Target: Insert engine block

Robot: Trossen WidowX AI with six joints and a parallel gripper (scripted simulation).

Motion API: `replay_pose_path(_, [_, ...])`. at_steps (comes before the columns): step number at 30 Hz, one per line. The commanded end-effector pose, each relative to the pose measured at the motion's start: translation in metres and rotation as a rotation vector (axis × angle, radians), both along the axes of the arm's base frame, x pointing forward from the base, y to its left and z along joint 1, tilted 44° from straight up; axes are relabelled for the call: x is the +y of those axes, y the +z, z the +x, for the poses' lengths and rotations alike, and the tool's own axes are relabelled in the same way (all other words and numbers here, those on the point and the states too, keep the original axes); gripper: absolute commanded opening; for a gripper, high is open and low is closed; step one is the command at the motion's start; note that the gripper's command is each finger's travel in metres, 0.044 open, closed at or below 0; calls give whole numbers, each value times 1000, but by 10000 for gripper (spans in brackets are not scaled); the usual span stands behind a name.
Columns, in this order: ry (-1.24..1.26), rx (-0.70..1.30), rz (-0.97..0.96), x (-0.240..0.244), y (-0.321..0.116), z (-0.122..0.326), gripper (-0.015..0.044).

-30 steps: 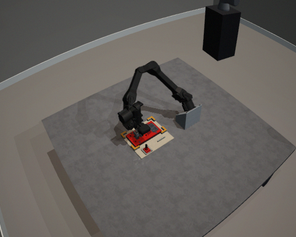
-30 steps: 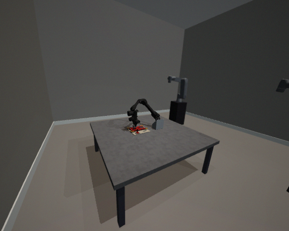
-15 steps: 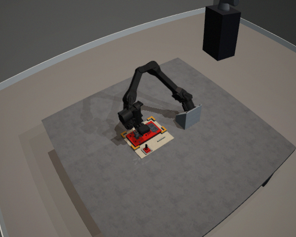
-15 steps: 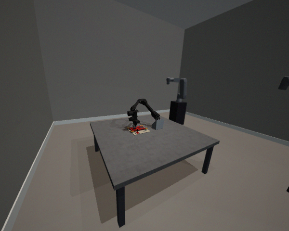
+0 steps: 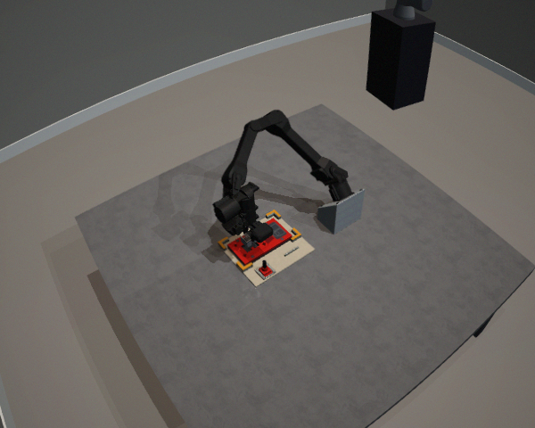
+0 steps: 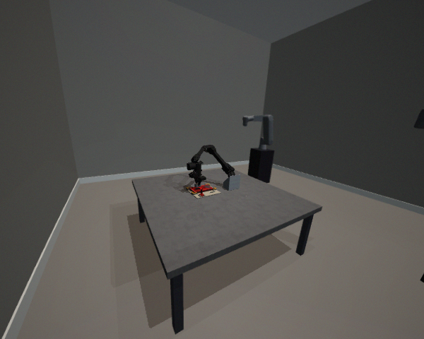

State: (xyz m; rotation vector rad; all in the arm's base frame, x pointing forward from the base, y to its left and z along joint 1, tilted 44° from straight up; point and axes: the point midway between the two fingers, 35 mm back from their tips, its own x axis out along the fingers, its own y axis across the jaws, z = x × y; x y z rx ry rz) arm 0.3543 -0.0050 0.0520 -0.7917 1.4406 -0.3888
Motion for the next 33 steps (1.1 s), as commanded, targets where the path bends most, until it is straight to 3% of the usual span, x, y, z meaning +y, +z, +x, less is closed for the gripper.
replay_pose_path(1, [27,19,-8,1,1,1,159])
replay_pose_path(17, [-176,-171,29,1,1,1,159])
replay_pose_path(33, [73,62,-16,1,1,0,159])
